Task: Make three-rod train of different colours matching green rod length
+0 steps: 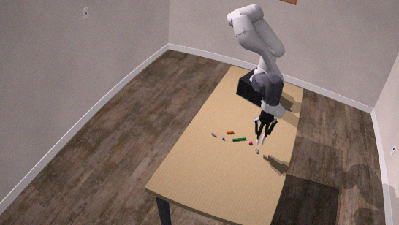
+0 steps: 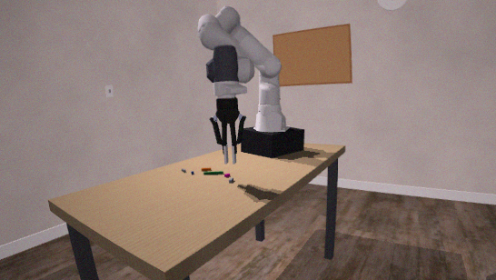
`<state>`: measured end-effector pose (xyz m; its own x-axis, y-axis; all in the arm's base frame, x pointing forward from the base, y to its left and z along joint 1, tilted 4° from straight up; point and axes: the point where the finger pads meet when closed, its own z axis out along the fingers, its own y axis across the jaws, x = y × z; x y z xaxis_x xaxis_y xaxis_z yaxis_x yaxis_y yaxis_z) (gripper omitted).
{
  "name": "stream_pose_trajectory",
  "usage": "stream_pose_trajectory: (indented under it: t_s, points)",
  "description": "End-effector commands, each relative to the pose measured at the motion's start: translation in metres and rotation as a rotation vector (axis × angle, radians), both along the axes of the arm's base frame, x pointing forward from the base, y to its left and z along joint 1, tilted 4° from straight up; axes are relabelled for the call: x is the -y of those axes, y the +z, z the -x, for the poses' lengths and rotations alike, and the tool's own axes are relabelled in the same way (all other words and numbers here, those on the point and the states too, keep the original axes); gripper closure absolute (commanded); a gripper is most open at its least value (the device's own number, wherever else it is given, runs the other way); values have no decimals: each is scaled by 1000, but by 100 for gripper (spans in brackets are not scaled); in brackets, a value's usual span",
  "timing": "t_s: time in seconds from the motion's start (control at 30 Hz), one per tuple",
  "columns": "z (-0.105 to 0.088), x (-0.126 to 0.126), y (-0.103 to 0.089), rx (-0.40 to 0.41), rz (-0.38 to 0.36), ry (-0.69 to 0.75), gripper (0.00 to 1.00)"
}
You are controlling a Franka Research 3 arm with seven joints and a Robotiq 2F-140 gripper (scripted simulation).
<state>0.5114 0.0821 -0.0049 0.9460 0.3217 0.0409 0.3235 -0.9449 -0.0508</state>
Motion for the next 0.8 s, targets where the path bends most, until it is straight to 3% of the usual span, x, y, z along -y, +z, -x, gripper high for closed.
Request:
stream_pose_trajectory:
  t_s: [0.0,0.77]
  points:
    - [-1,1,1,2,2,10,85]
    - [-1,1,-3,2,2,10,85]
